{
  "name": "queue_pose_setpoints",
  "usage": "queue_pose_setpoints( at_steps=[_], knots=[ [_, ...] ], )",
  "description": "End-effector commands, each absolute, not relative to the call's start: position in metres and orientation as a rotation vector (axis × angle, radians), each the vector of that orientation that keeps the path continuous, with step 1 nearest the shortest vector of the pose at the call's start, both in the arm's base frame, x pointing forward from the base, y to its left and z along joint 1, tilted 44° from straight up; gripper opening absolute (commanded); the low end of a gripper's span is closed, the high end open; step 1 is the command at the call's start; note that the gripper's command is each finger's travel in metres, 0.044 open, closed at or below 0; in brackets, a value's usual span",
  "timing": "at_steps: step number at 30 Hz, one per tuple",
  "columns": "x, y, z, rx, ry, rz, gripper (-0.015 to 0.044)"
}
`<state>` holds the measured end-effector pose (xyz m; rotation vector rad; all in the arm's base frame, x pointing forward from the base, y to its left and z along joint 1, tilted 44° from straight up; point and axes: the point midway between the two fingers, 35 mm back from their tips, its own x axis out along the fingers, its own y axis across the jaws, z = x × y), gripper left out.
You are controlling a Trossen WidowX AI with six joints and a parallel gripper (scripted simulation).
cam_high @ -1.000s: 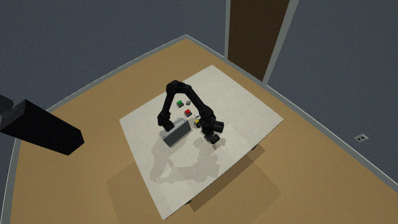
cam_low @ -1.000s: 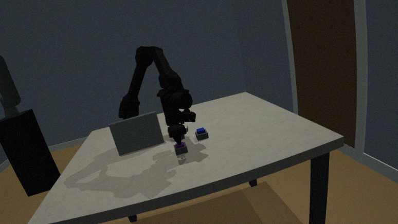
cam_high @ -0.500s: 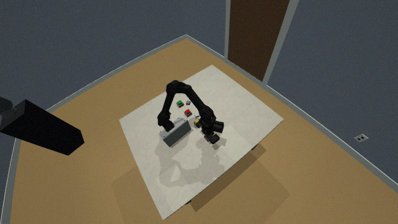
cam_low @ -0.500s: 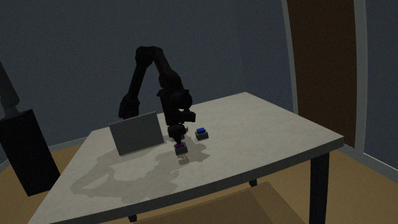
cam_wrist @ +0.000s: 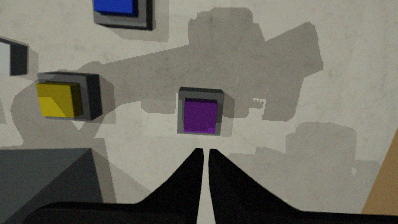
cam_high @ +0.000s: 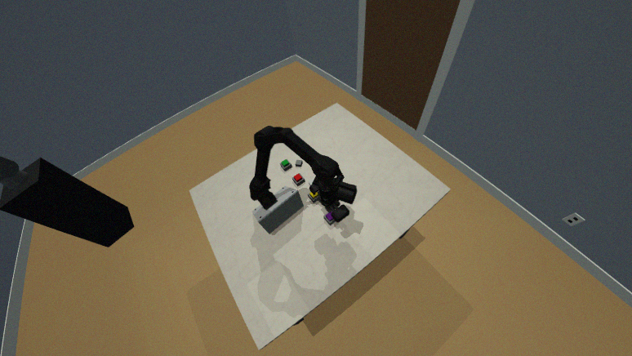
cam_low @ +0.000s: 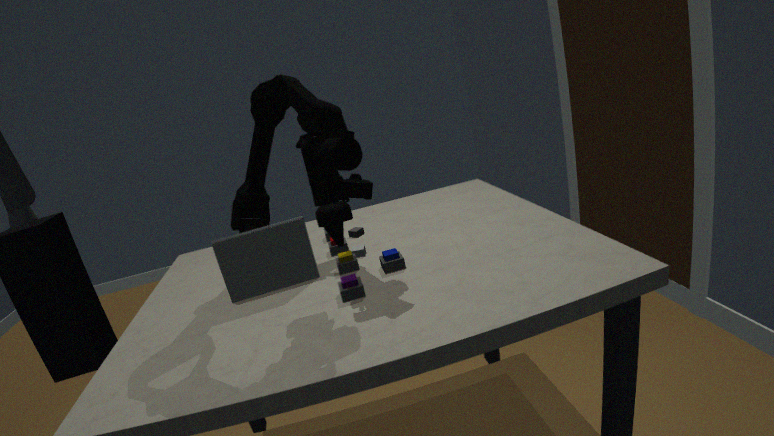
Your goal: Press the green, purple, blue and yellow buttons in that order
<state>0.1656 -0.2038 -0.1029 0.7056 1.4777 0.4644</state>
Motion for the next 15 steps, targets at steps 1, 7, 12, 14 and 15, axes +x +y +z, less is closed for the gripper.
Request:
queue_pose_setpoints(
  at_steps=[1, 7, 12, 14, 15],
  knots=[
    [0.164, -0.213, -0.092, 0.697, 1.48, 0.468, 0.002],
    [0.217, -0.198, -0.071, 0.665, 1.487, 0.472, 0.002],
    [0.278, -0.169, -0.043, 0.698, 1.474, 0.475, 0.002],
    [0.28, -0.168, -0.041, 0.7, 1.474, 0.475, 0.002],
    [0.28, -0.168, -0.041, 0.7, 1.474, 0.475, 0.002]
  ],
)
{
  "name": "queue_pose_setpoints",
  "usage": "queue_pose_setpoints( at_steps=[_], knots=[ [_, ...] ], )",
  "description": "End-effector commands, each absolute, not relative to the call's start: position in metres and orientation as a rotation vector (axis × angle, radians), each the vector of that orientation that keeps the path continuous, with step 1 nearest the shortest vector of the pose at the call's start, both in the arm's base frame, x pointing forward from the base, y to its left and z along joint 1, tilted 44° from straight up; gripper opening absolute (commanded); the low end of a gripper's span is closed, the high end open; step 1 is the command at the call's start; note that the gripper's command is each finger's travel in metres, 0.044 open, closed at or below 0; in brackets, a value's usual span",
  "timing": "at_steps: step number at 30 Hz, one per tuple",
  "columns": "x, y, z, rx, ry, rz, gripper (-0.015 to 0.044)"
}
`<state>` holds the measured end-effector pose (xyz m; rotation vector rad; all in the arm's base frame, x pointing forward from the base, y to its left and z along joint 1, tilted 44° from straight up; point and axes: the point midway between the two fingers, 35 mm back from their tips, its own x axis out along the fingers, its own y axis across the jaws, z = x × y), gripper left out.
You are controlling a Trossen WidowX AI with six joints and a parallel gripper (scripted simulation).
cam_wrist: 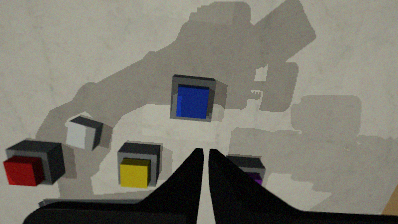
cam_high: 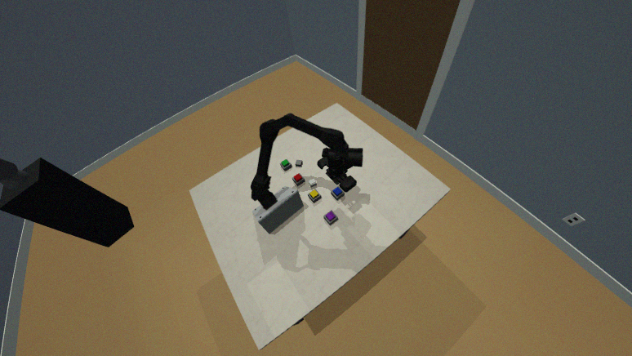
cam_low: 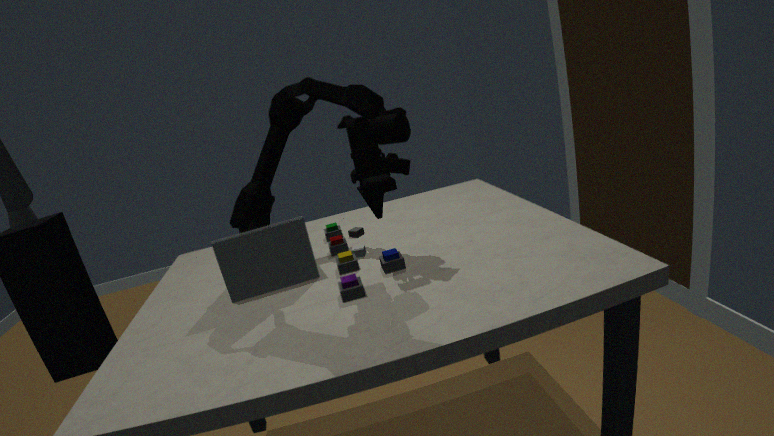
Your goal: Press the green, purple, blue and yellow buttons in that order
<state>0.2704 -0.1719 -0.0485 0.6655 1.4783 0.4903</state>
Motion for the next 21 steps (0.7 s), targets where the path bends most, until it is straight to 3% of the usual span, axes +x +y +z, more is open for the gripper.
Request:
queue_pose_setpoints(
  at_steps=[1, 21],
  knots=[
    [0.28, -0.168, -0.041, 0.7, 1.474, 0.475, 0.002],
    [0.285, -0.119, -0.093, 0.701, 1.472, 0.477, 0.002]
  ],
)
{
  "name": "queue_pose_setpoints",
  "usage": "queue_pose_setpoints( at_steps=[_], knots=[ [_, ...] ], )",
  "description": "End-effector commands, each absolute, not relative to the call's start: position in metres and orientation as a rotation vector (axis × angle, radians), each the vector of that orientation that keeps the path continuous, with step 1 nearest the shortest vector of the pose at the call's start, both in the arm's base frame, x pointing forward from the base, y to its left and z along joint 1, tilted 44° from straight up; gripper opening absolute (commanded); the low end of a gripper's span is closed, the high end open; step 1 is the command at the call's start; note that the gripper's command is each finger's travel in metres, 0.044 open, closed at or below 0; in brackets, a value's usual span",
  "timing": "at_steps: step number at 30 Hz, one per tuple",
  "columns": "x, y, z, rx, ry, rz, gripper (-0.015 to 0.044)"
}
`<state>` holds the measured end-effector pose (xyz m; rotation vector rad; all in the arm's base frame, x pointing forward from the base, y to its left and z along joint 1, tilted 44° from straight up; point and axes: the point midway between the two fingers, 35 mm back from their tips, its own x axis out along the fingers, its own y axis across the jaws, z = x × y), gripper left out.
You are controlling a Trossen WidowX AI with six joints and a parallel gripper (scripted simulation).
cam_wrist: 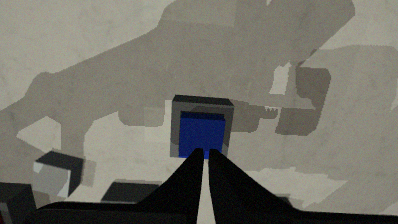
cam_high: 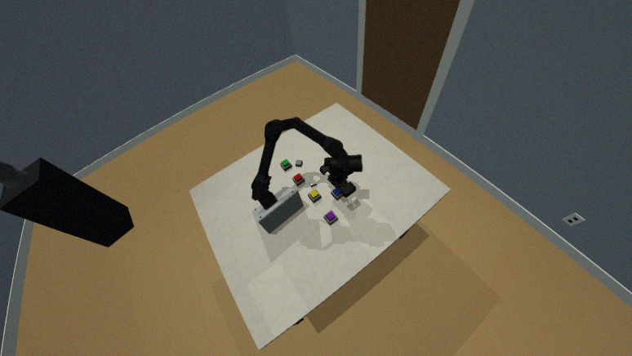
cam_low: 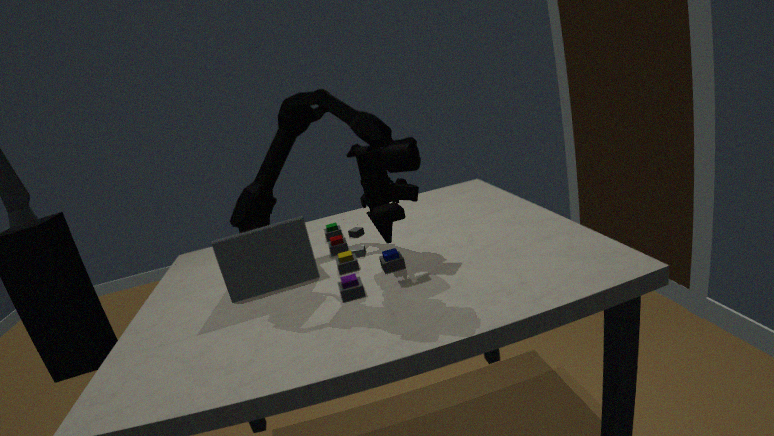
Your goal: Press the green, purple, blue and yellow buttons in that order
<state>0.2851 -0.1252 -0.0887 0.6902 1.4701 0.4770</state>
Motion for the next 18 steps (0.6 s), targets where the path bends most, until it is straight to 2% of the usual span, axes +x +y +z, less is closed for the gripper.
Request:
queue_pose_setpoints(
  at_steps=[1, 18],
  knots=[
    [0.285, -0.118, -0.094, 0.701, 1.472, 0.477, 0.002],
    [0.286, -0.102, -0.111, 0.702, 1.471, 0.478, 0.002]
  ],
)
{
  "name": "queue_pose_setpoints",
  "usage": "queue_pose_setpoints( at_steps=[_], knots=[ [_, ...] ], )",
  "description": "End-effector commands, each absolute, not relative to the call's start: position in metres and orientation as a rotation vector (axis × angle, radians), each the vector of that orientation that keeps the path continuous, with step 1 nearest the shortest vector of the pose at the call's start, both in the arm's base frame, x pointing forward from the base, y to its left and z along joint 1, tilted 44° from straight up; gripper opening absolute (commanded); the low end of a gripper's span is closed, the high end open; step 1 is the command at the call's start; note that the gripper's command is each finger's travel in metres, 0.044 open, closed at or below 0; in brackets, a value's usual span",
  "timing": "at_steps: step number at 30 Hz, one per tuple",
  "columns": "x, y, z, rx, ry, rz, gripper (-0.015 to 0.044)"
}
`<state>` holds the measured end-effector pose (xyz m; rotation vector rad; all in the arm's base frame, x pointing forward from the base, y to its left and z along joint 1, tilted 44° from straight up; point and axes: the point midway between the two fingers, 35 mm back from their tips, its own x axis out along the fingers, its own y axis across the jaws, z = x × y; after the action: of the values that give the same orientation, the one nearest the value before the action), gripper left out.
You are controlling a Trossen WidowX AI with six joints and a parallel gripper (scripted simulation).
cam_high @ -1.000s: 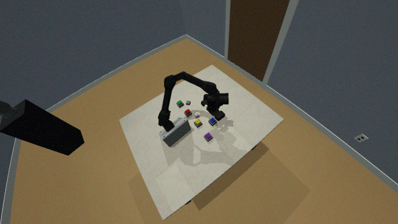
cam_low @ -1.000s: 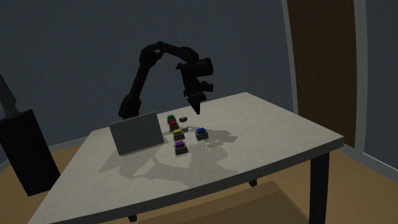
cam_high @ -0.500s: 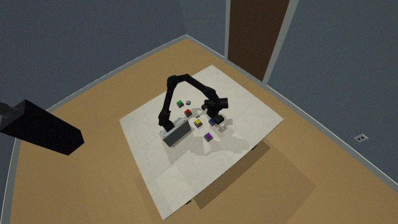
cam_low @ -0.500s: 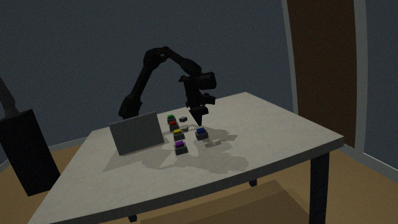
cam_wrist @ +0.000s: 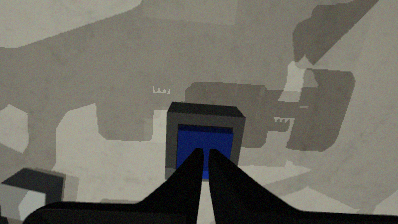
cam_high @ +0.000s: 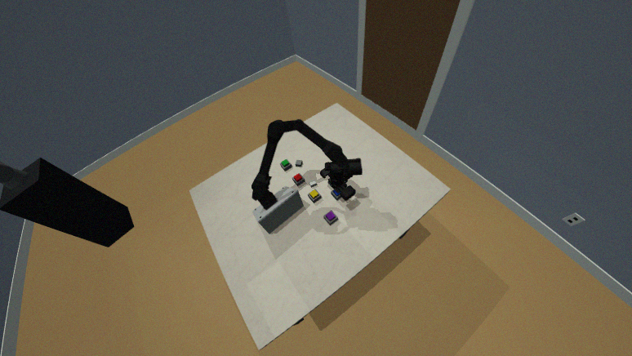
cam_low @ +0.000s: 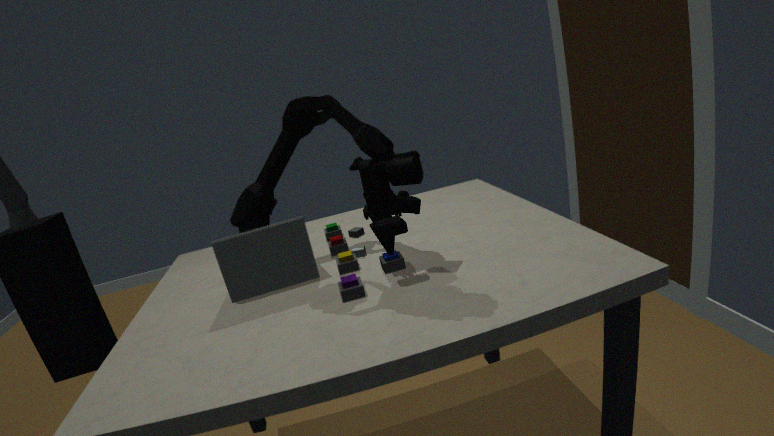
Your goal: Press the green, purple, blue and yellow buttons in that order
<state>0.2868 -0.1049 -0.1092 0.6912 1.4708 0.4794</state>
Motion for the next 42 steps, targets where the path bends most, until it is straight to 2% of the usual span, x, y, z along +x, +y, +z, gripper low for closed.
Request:
queue_pose_setpoints(
  at_steps=[1, 16, 26, 31, 36, 42],
  knots=[
    [0.286, -0.102, -0.111, 0.702, 1.471, 0.478, 0.002],
    [0.286, -0.102, -0.111, 0.702, 1.471, 0.478, 0.002],
    [0.284, -0.127, -0.085, 0.701, 1.472, 0.477, 0.002],
    [0.28, -0.167, -0.043, 0.7, 1.474, 0.475, 0.002],
    [0.28, -0.168, -0.041, 0.7, 1.474, 0.475, 0.002],
    [0.241, -0.147, -0.018, 0.702, 1.476, 0.475, 0.002]
  ],
)
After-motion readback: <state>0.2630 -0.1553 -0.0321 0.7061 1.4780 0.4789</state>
